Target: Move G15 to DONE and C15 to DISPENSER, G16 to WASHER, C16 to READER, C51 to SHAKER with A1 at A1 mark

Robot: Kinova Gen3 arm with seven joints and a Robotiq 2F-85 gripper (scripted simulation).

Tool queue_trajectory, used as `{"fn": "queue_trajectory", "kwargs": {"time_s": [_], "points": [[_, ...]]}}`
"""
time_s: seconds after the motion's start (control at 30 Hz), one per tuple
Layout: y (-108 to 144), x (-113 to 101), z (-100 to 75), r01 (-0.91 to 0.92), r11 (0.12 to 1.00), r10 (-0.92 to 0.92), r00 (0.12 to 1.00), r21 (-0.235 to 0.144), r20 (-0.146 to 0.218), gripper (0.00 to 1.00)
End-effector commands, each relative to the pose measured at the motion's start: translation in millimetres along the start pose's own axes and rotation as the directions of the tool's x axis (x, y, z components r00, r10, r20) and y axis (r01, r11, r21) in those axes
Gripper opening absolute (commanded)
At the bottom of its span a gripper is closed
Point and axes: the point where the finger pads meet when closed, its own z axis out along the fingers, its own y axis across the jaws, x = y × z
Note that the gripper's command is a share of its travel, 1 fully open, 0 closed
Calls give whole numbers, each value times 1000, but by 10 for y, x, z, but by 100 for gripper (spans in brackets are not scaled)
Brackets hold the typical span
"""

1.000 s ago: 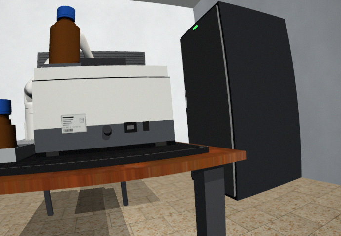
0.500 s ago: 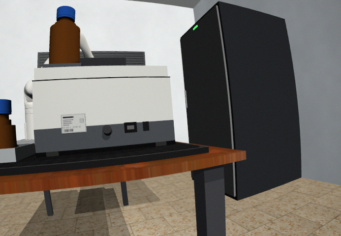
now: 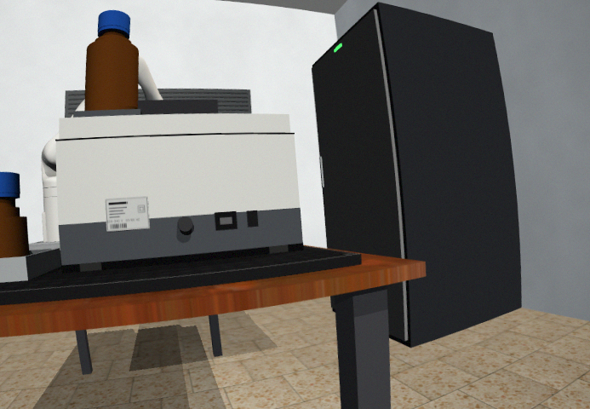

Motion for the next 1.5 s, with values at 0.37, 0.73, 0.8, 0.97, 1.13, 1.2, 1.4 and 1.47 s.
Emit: {"fn": "queue_trajectory", "kwargs": {"time_s": [0.37,0.73,0.8,0.97,1.13,1.2,1.4,1.47], "points": [[8,-4,-69,0,1000,0,1000,-1,2,94],[16,-4,-189,0,1000,0,1000,-1,2,94],[18,-4,-216,0,1000,0,1000,-1,2,94],[22,-4,-282,0,1000,0,1000,-1,2,94],[26,-4,-349,0,1000,0,1000,-1,2,94],[27,-4,-358,0,1000,0,1000,-1,2,94],[27,-4,-359,0,1000,0,1000,-1,2,94],[27,-4,-358,0,1000,0,1000,-1,2,94]]}}
